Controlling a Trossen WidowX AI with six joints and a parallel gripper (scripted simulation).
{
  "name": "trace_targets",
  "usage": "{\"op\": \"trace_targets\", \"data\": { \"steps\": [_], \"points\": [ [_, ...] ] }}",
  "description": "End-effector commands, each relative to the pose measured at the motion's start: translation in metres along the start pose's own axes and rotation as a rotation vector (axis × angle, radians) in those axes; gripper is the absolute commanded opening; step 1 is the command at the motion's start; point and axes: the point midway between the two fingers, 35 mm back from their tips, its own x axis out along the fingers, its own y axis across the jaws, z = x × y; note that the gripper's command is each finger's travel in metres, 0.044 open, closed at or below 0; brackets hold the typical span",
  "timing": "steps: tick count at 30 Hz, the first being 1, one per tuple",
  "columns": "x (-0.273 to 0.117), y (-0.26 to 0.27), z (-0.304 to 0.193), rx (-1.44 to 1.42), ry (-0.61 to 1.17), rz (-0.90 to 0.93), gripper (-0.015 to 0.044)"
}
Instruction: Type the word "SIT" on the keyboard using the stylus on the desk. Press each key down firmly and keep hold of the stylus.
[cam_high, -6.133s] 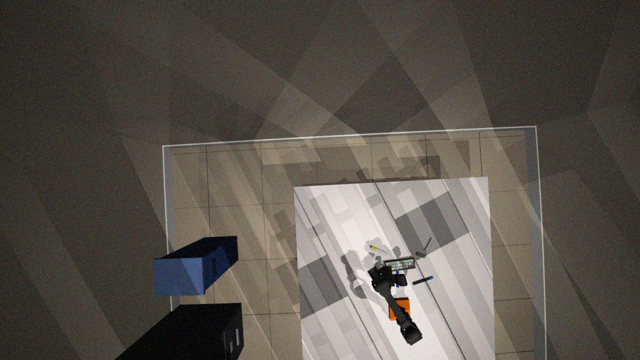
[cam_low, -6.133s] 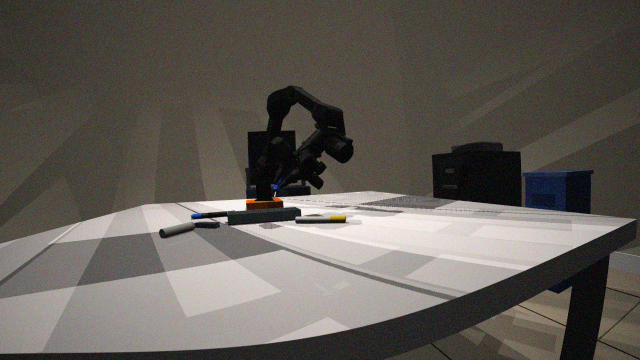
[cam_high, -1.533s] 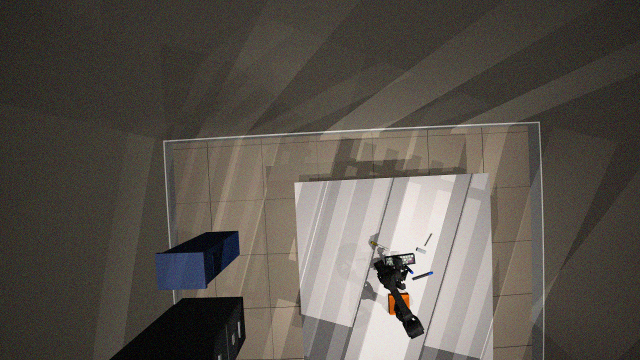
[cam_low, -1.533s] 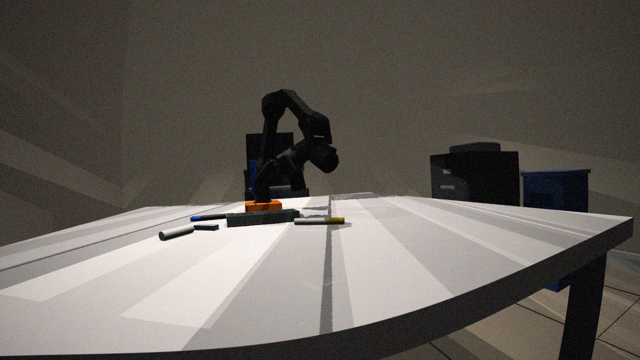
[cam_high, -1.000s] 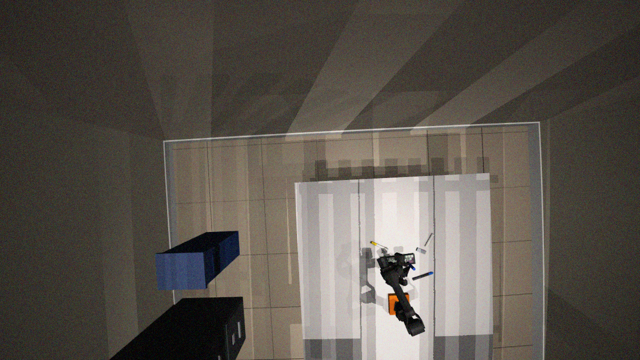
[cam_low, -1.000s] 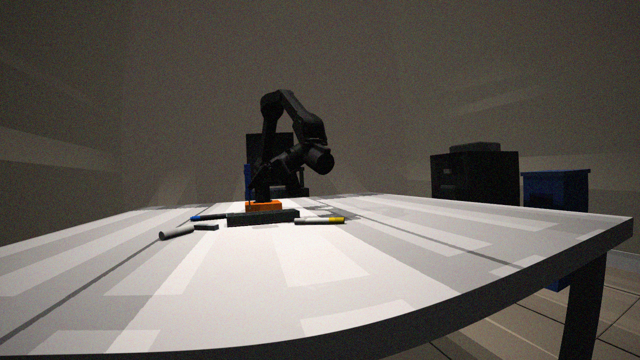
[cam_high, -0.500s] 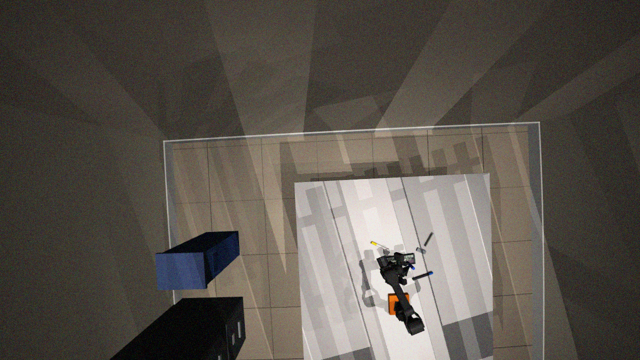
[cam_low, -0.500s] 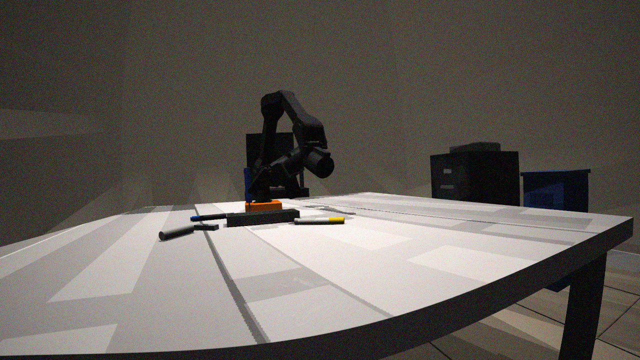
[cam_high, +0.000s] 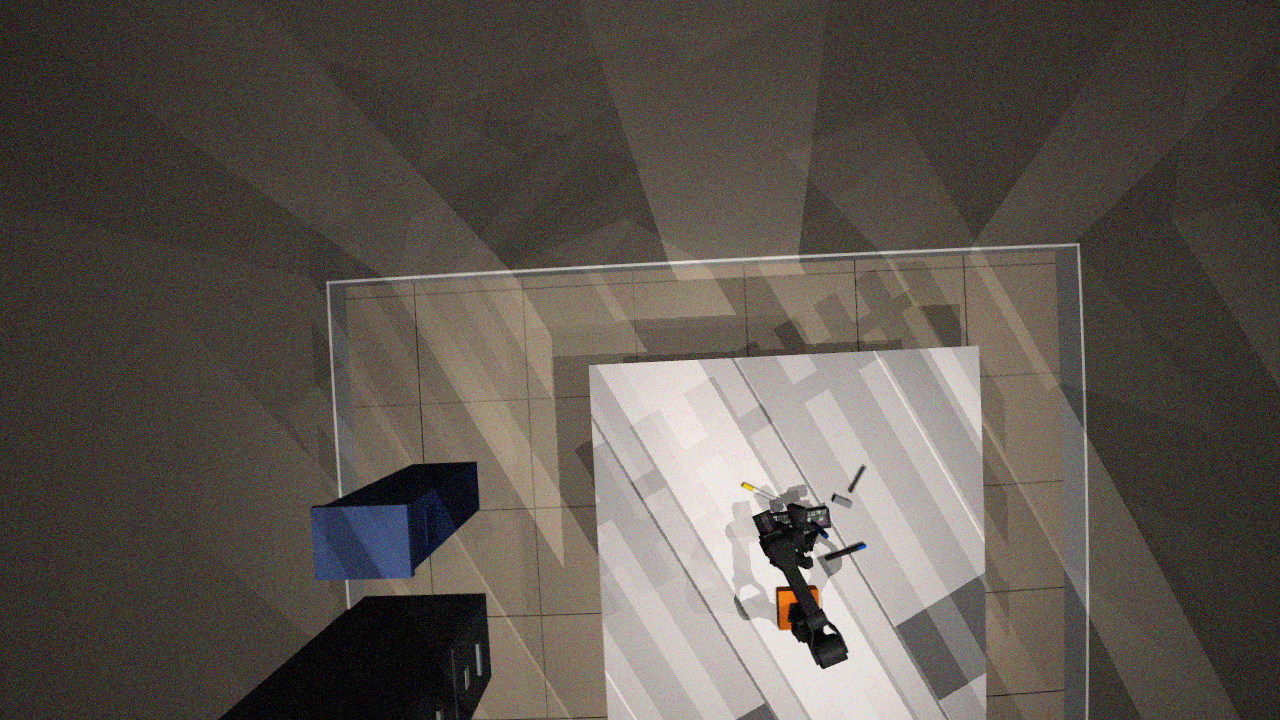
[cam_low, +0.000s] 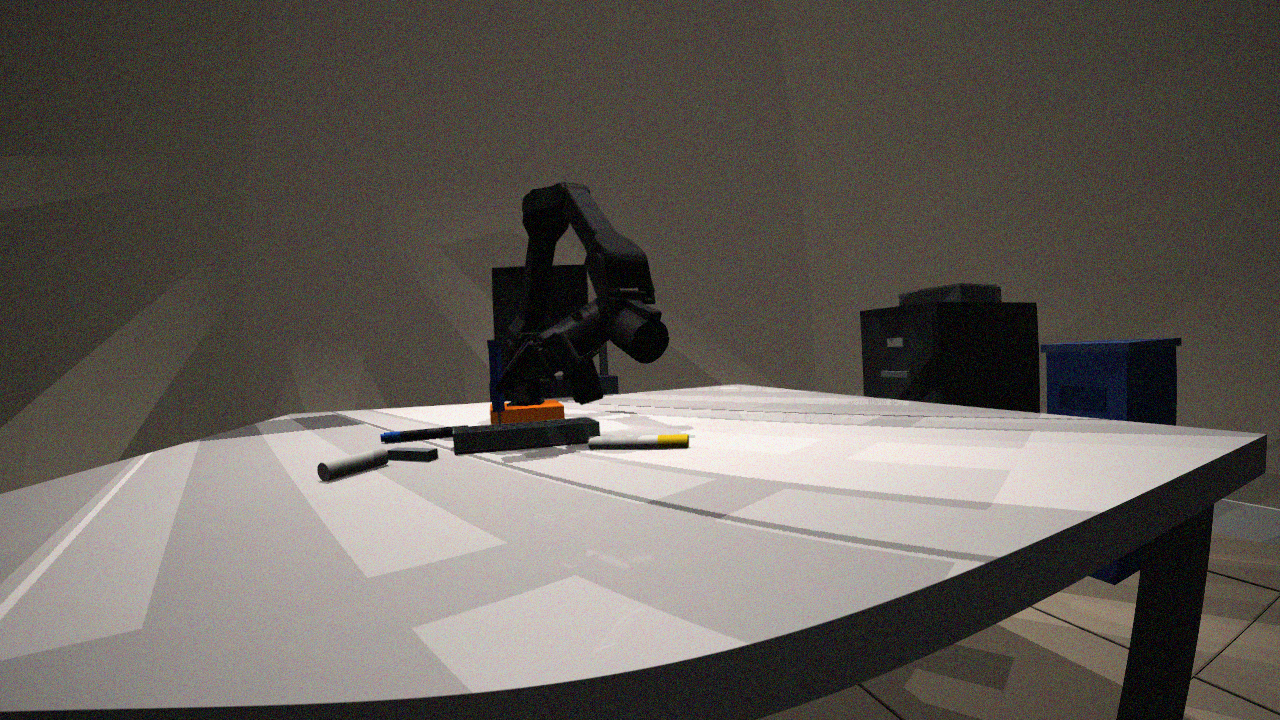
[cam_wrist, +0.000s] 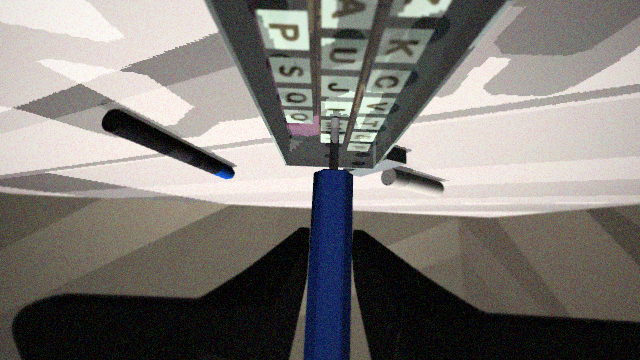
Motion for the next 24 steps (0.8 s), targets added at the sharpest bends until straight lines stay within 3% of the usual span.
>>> {"op": "trace_targets", "data": {
  "steps": [1,24],
  "points": [
    [0.0019,0.0011,0.0018,-0.009,0.005,0.001,0.0081],
    [0.0036,0.0011,0.0047,-0.009,0.005,0.001,0.0081]
  ]
}}
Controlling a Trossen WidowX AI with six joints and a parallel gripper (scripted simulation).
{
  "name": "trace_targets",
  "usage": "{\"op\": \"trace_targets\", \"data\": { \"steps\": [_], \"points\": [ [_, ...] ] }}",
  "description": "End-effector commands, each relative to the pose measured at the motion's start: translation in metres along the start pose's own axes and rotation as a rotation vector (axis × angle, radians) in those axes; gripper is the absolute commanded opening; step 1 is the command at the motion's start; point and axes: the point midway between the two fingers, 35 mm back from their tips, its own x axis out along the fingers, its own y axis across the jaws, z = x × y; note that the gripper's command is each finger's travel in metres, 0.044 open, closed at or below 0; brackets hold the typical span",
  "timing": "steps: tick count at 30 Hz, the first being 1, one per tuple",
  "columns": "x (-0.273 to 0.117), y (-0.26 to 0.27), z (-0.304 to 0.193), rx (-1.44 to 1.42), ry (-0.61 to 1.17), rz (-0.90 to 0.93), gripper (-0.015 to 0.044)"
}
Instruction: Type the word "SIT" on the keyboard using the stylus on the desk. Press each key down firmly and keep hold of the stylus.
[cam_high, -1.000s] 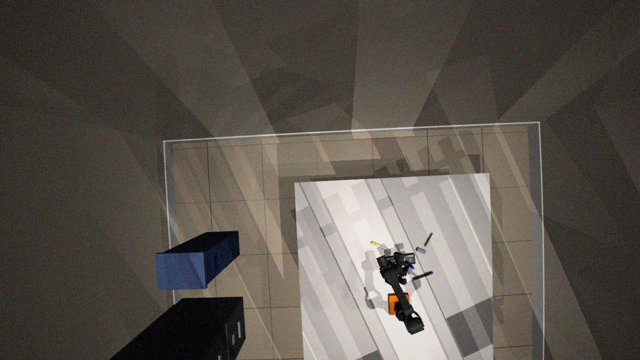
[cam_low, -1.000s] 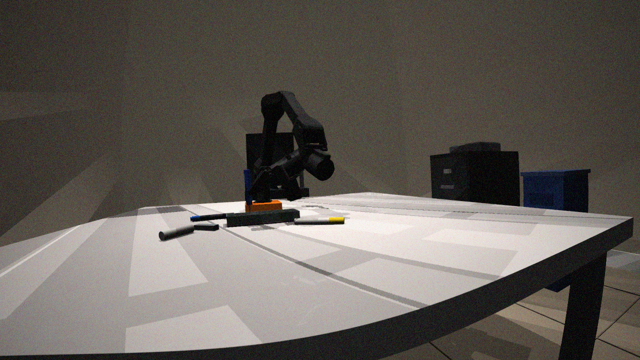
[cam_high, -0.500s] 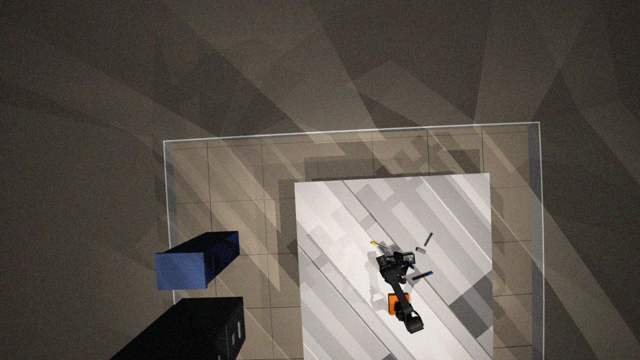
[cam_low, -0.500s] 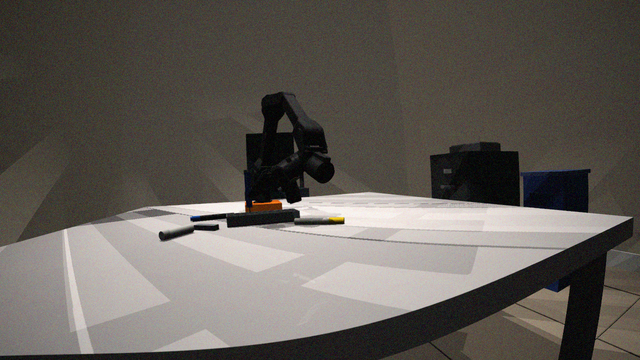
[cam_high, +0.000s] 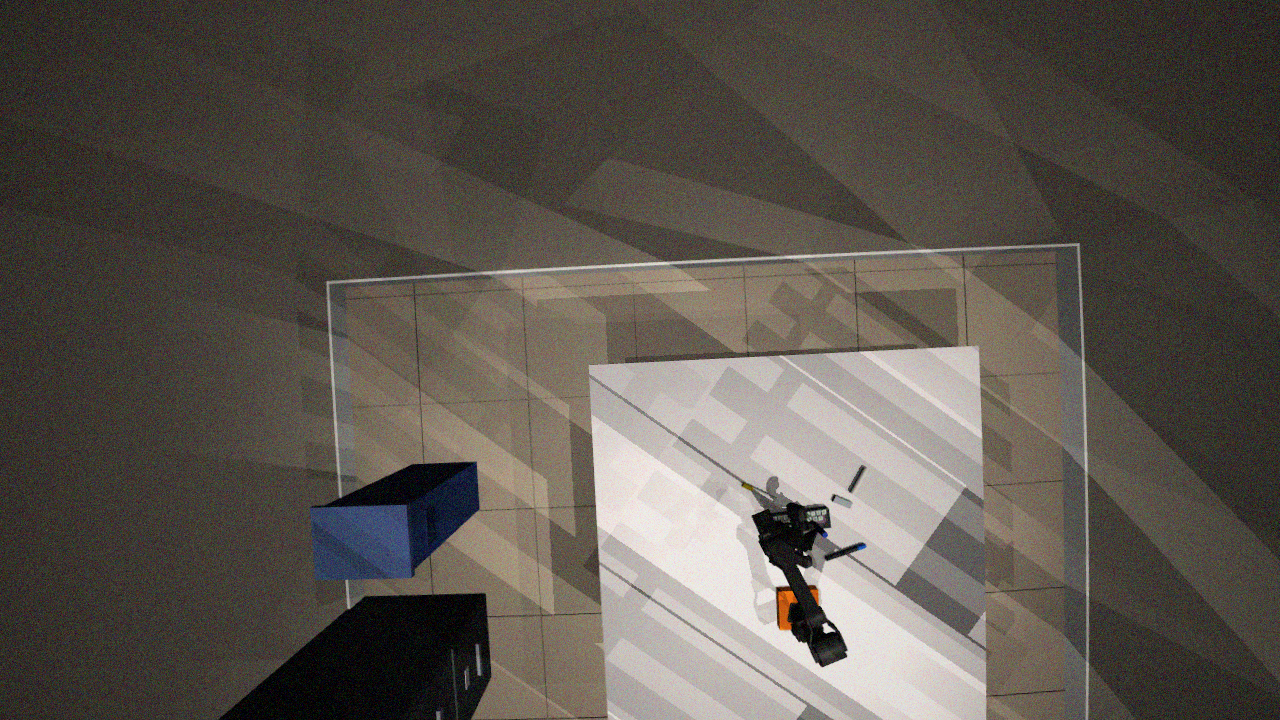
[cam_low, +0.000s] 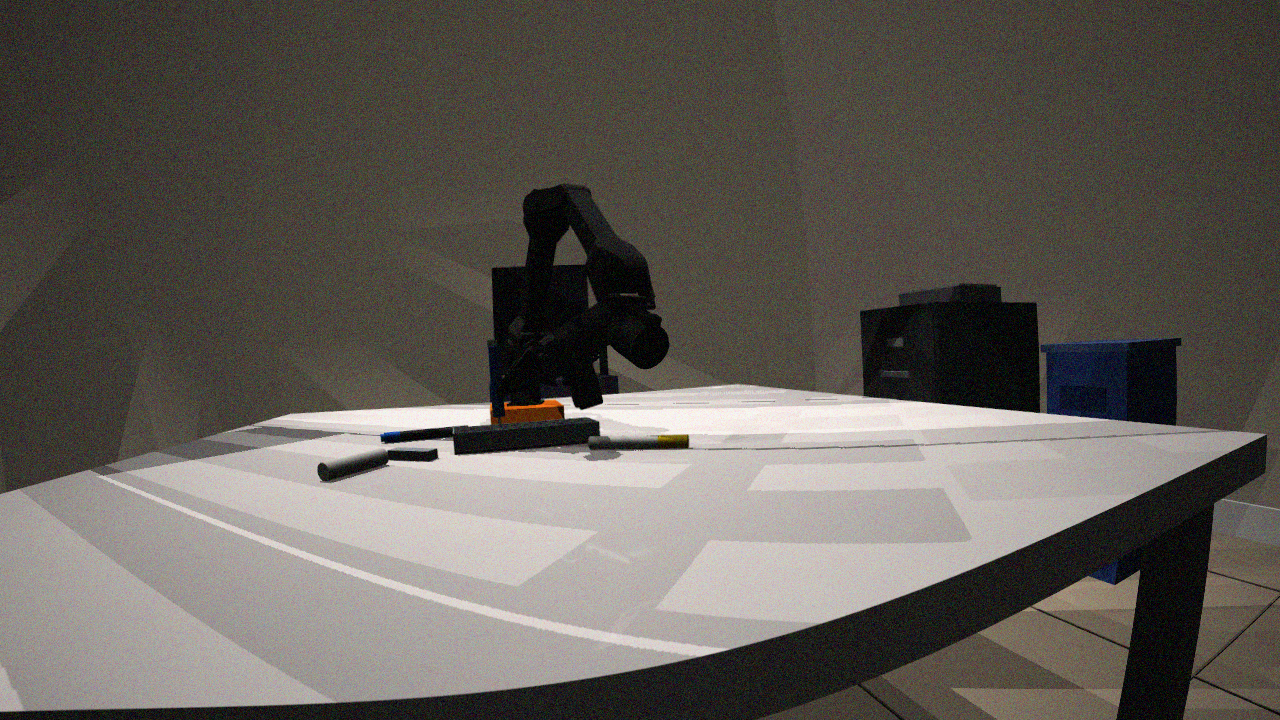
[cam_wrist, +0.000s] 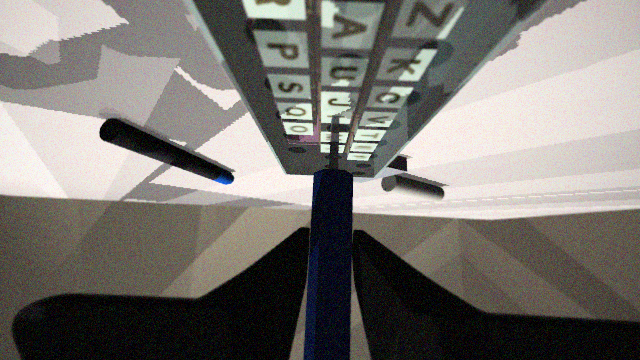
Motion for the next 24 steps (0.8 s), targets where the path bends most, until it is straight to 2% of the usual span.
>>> {"op": "trace_targets", "data": {
  "steps": [1,8,14,17,20,24],
  "points": [
    [-0.001,0.001,-0.003,-0.008,0.004,0.001,0.0081],
    [-0.017,0.001,-0.031,-0.008,0.004,0.001,0.0081],
    [-0.017,0.002,-0.03,-0.005,0.001,0.003,0.0084],
    [-0.017,0.002,-0.03,-0.005,0.001,0.003,0.0064],
    [-0.014,-0.003,-0.033,-0.005,0.002,0.002,0.0],
    [-0.008,-0.015,-0.041,-0.005,0.006,0.001,0.0]
  ]
}}
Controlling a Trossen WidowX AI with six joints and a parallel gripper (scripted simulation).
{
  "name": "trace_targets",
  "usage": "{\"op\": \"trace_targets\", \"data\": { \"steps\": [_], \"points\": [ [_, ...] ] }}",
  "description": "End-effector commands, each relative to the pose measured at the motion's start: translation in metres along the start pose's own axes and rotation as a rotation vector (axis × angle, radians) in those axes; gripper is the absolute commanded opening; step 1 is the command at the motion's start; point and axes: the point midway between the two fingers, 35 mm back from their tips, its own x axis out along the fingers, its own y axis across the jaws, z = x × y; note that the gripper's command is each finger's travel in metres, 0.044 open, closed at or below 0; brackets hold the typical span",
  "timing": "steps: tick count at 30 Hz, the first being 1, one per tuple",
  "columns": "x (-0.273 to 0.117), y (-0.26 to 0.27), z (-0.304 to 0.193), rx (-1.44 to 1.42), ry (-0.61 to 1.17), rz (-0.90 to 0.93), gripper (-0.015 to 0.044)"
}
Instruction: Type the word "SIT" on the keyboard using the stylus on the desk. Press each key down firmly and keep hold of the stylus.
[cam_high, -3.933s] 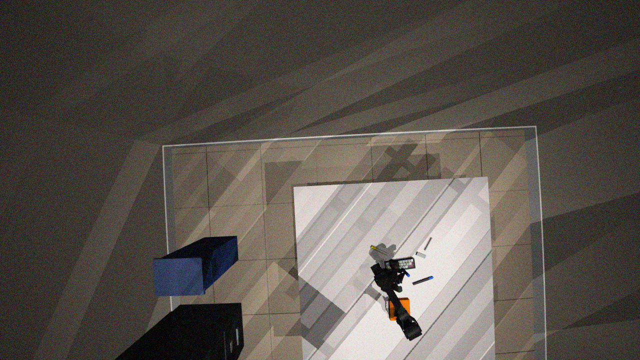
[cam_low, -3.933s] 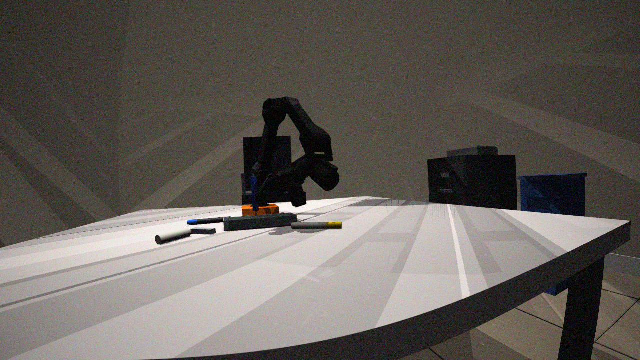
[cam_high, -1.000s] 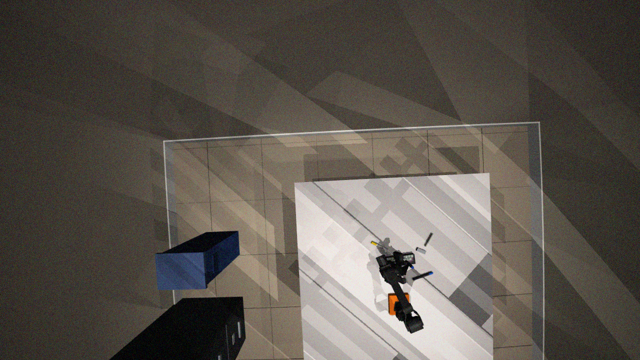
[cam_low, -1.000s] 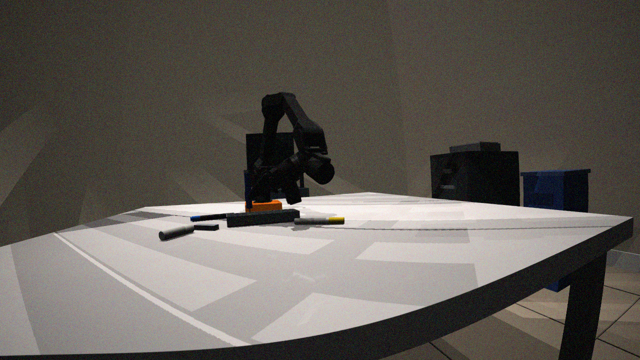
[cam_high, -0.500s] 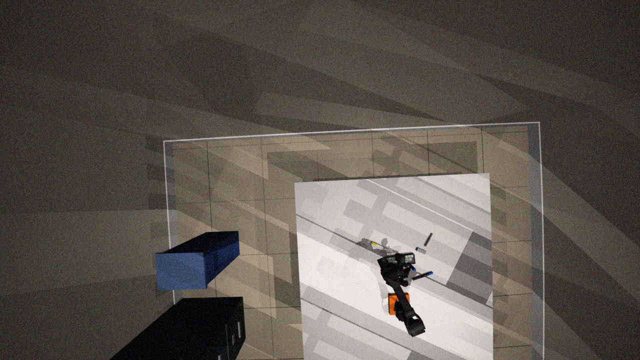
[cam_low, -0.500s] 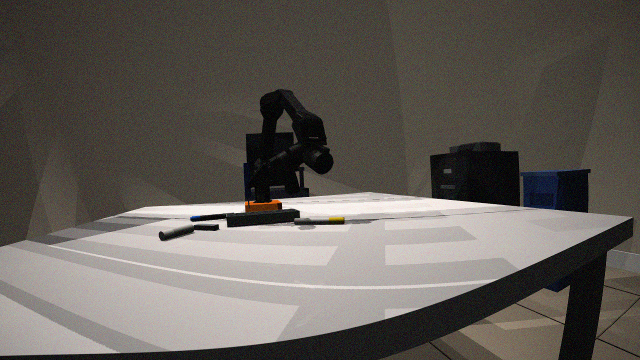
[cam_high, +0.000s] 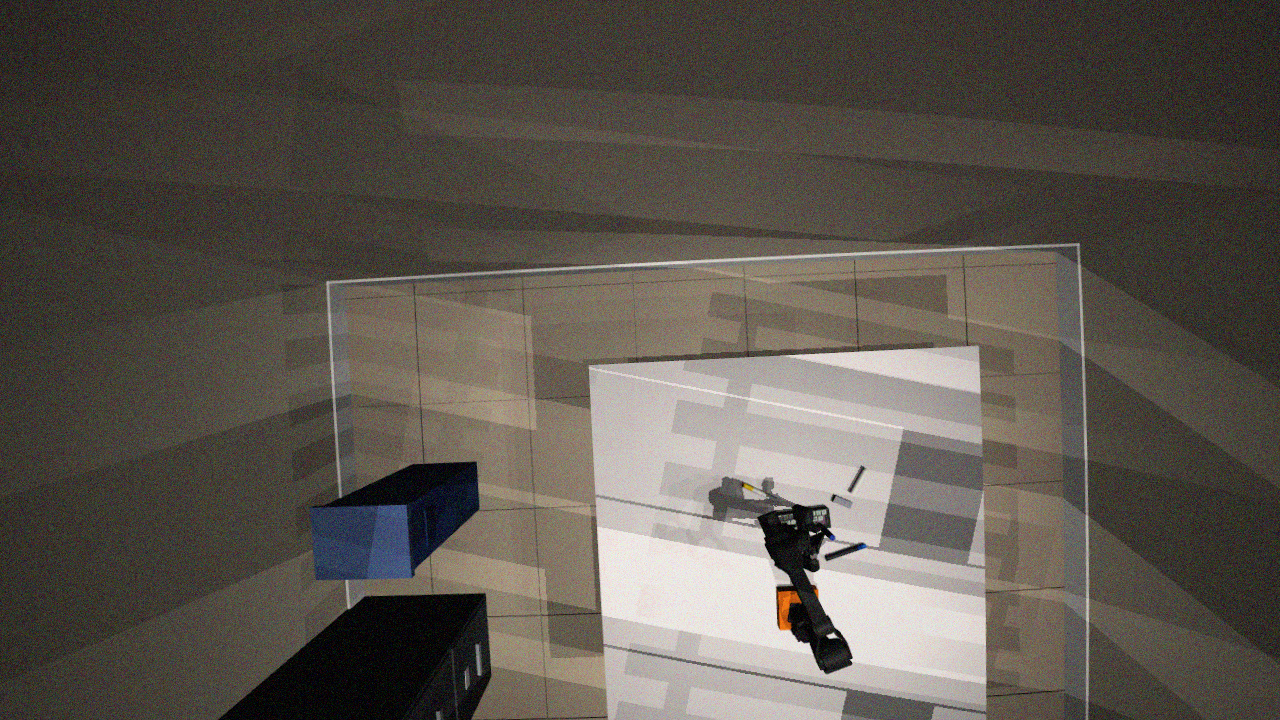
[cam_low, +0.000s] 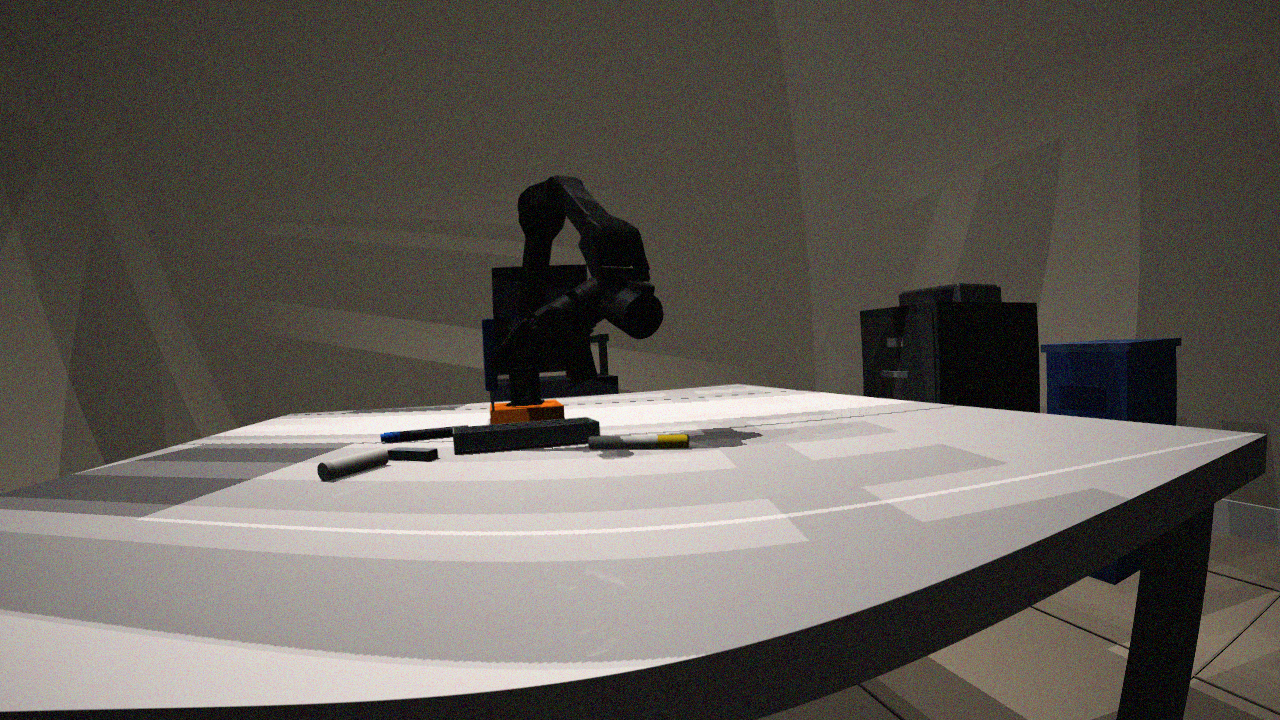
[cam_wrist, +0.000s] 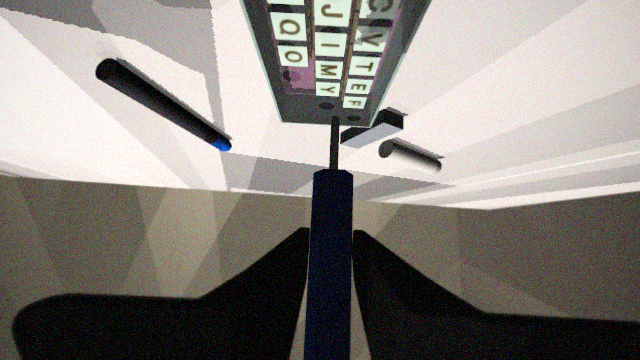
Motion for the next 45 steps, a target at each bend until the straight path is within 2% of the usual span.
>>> {"op": "trace_targets", "data": {
  "steps": [1,17,20,21,45],
  "points": [
    [0.004,-0.01,-0.008,0.008,0.005,-0.004,0.0],
    [0.014,-0.011,0.01,0.007,0.003,-0.005,0.0],
    [0.015,-0.012,0.013,0.007,0.003,-0.005,0.0079],
    [0.015,-0.012,0.013,0.007,0.003,-0.005,0.0081],
    [0.019,-0.012,0.021,0.007,0.003,-0.005,0.0081]
  ]
}}
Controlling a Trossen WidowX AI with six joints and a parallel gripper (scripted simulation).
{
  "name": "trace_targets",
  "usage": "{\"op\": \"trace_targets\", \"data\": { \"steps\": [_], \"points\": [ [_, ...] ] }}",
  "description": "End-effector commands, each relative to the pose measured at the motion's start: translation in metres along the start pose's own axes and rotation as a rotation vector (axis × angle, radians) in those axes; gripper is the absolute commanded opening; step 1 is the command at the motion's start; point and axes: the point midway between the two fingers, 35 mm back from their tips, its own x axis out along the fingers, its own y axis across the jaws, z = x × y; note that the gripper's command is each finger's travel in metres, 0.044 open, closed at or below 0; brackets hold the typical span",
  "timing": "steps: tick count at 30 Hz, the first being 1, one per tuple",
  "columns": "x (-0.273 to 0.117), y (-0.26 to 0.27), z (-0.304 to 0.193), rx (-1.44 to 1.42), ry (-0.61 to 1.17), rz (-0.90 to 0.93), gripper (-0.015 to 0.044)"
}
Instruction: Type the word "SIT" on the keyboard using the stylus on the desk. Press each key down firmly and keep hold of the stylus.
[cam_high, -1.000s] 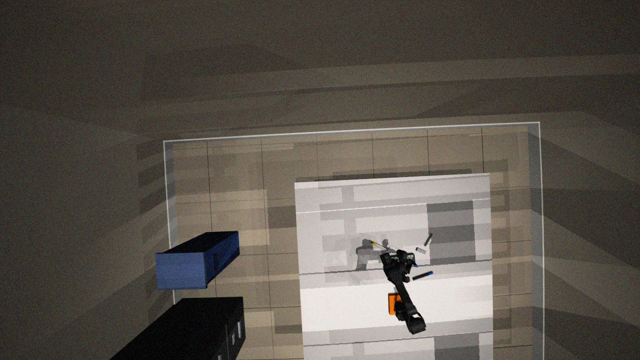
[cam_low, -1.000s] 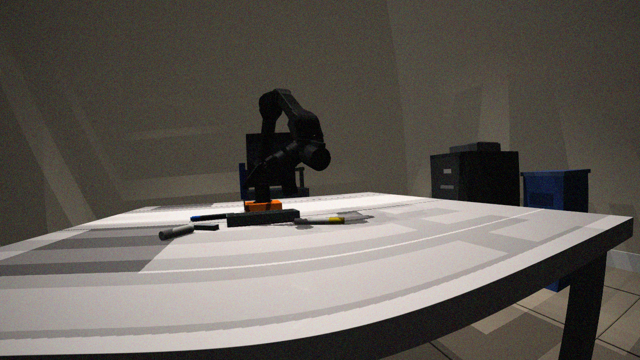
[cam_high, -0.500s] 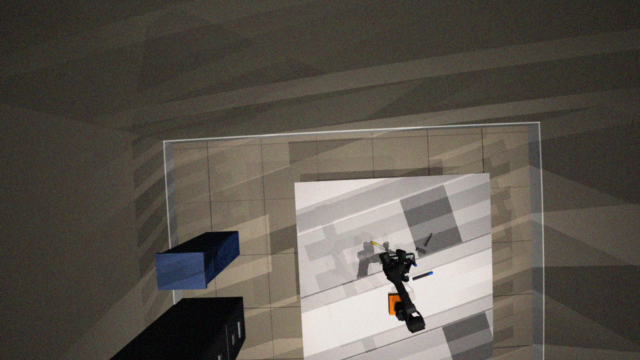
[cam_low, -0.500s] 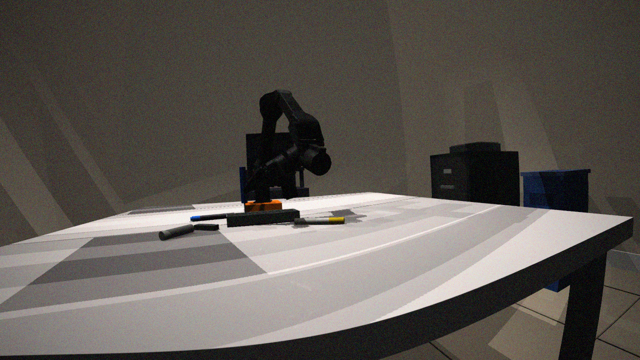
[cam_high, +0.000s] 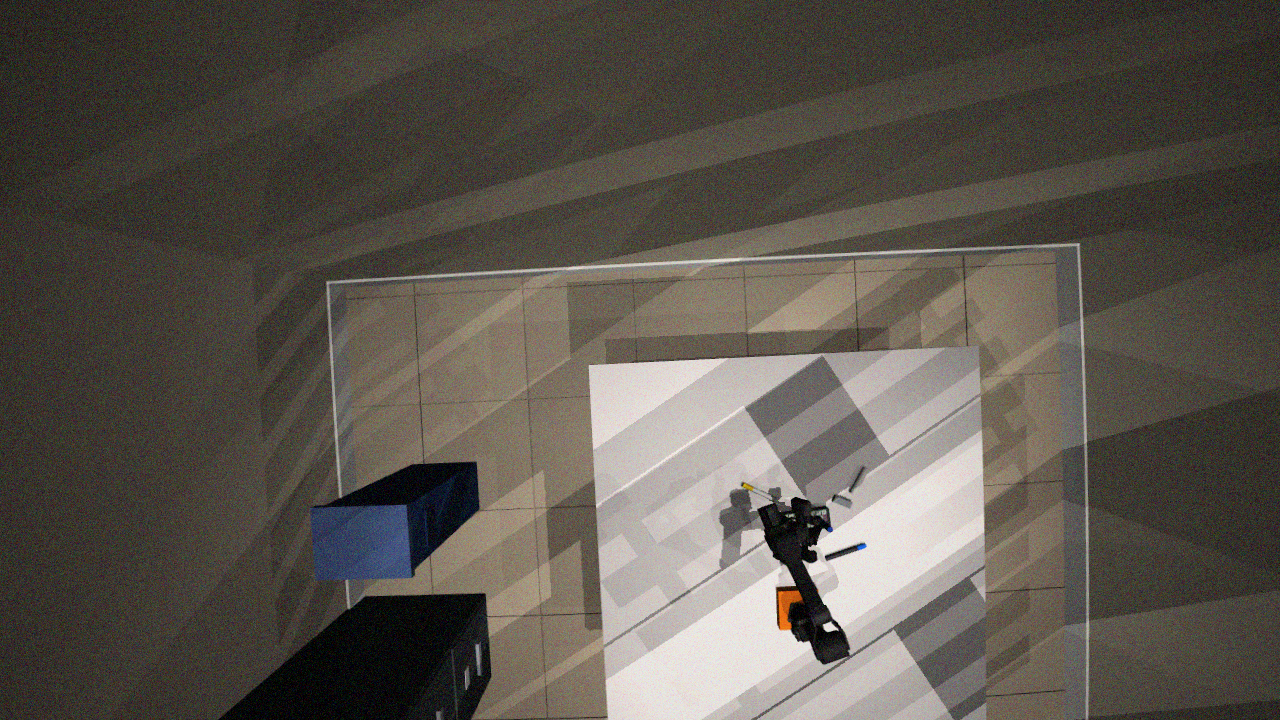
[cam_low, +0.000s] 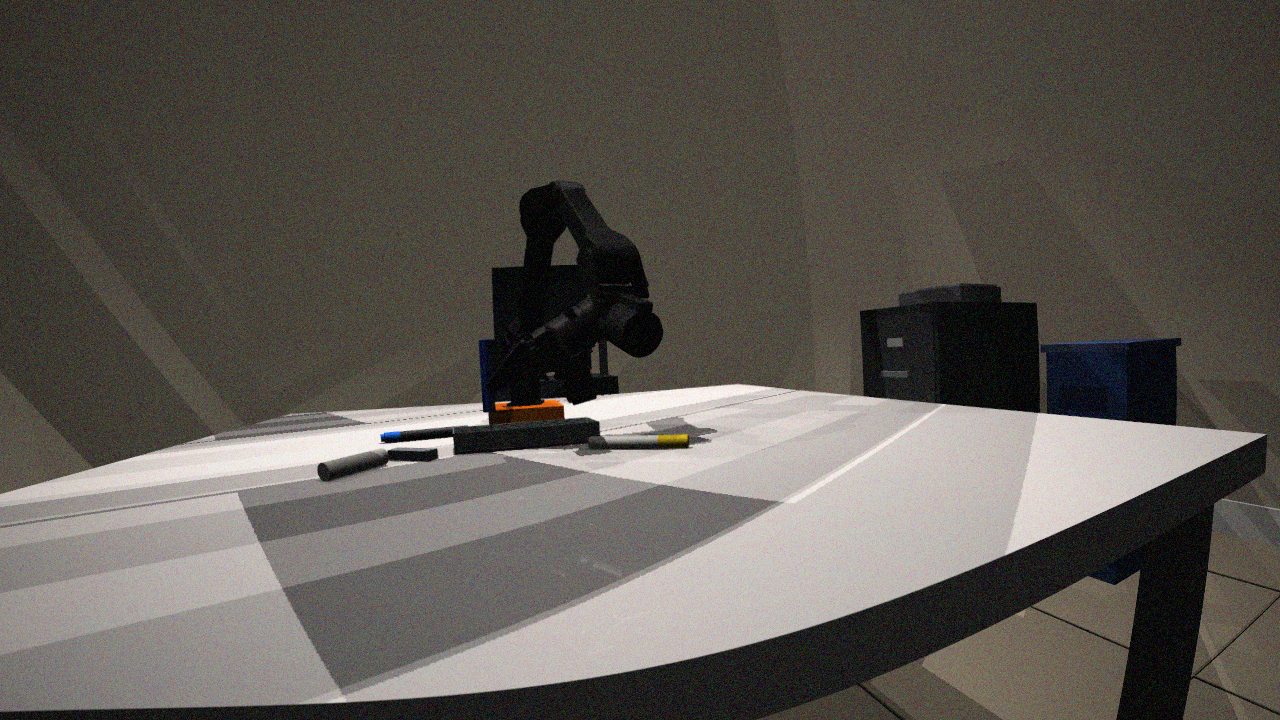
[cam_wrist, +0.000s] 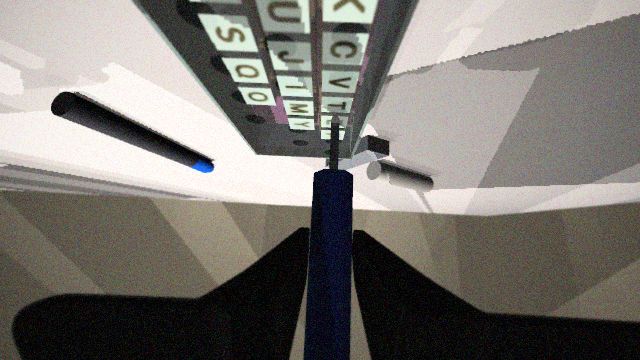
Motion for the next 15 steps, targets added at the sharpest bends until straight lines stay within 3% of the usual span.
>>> {"op": "trace_targets", "data": {
  "steps": [1,15],
  "points": [
    [0.0011,0.0011,0.0016,-0.005,0.002,0.001,0.0081],
    [0.0043,0.0012,0.0072,-0.005,0.002,0.001,0.0081]
  ]
}}
